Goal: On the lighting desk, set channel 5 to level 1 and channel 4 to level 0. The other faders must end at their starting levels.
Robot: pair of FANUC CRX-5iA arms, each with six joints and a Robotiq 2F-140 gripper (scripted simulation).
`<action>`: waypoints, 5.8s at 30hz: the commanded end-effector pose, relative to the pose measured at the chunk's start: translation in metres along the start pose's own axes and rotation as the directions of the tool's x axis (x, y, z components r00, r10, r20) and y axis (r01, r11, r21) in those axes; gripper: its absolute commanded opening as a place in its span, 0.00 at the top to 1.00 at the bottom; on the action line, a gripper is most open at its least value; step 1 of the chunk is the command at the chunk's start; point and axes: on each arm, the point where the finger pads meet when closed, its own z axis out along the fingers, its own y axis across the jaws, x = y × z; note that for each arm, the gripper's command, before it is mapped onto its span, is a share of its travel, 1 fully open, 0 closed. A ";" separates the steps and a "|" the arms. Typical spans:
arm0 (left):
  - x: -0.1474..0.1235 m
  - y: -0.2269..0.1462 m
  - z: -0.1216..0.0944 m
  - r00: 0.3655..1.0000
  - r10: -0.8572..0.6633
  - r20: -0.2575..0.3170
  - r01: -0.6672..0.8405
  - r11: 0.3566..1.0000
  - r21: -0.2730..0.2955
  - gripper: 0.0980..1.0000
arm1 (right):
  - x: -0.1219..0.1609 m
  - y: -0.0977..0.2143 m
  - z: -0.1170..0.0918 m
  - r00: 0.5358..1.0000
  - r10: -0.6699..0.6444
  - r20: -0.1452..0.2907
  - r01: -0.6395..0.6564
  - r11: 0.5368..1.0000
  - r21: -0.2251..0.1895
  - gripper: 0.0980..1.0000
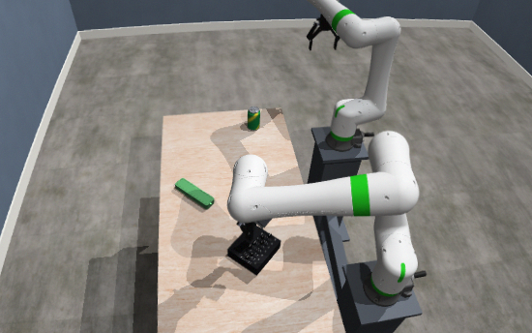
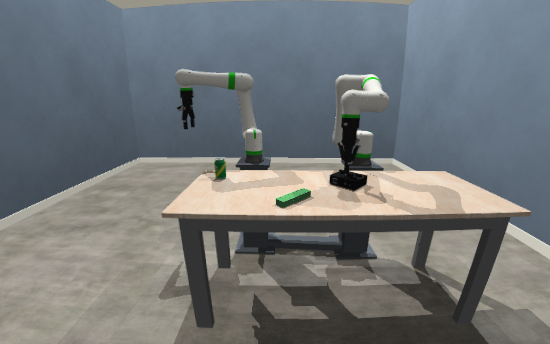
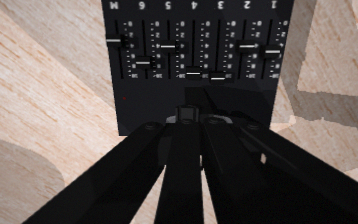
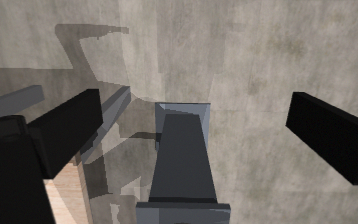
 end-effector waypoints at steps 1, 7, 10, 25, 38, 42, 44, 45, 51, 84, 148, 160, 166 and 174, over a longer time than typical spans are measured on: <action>-0.001 0.000 -0.001 1.000 0.000 0.002 0.000 1.000 0.000 1.00 | 0.000 0.000 -0.001 1.000 0.000 -0.002 0.000 1.000 0.000 0.00; -0.001 0.000 -0.001 1.000 0.000 0.002 0.000 1.000 0.000 1.00 | 0.000 0.000 -0.001 1.000 0.000 -0.002 0.000 1.000 0.000 0.00; -0.001 0.000 -0.001 1.000 0.000 0.002 0.000 1.000 0.000 1.00 | 0.000 0.000 -0.001 1.000 0.000 -0.002 0.000 1.000 0.000 0.00; -0.001 0.000 0.005 1.000 0.000 0.002 0.000 1.000 0.000 1.00 | 0.000 0.000 -0.001 1.000 0.000 -0.002 0.000 1.000 0.000 0.00; -0.001 0.000 0.011 1.000 0.000 0.002 0.000 1.000 0.000 1.00 | 0.000 0.000 -0.001 1.000 0.000 -0.002 0.000 1.000 0.000 0.00; -0.001 0.000 0.011 1.000 0.000 0.002 0.000 1.000 0.000 1.00 | 0.000 0.000 -0.001 1.000 0.000 -0.002 0.000 1.000 0.000 0.00; -0.001 0.000 0.011 1.000 0.000 0.002 0.000 1.000 0.000 1.00 | 0.000 0.000 -0.001 1.000 0.000 -0.002 0.000 1.000 0.000 0.00; -0.001 0.000 0.011 1.000 0.000 0.002 0.000 1.000 0.000 1.00 | 0.000 0.000 -0.001 1.000 0.000 -0.002 0.000 1.000 0.000 0.00; -0.001 0.000 0.011 1.000 0.000 0.002 0.000 1.000 0.000 1.00 | 0.000 0.000 -0.001 1.000 0.000 -0.002 0.000 1.000 0.000 0.00; 0.003 0.000 0.011 1.000 0.000 0.002 0.000 1.000 0.000 1.00 | 0.000 0.000 -0.001 1.000 0.000 -0.002 0.000 1.000 0.000 0.00; 0.033 0.000 0.011 1.000 0.000 0.002 0.000 1.000 0.000 1.00 | 0.000 0.000 -0.001 1.000 0.000 -0.002 0.000 1.000 0.000 0.00; 0.038 0.000 0.011 1.000 0.000 0.002 0.000 1.000 0.000 1.00 | 0.000 0.000 -0.001 1.000 0.000 -0.002 0.000 1.000 0.000 0.00; 0.041 0.000 0.011 1.000 0.000 0.002 0.000 1.000 0.000 1.00 | 0.000 0.000 -0.001 1.000 0.000 -0.002 0.000 1.000 0.000 0.00; 0.043 0.000 0.011 1.000 0.000 0.002 0.000 1.000 0.000 1.00 | 0.000 0.000 -0.001 1.000 0.000 -0.002 0.000 1.000 0.000 0.00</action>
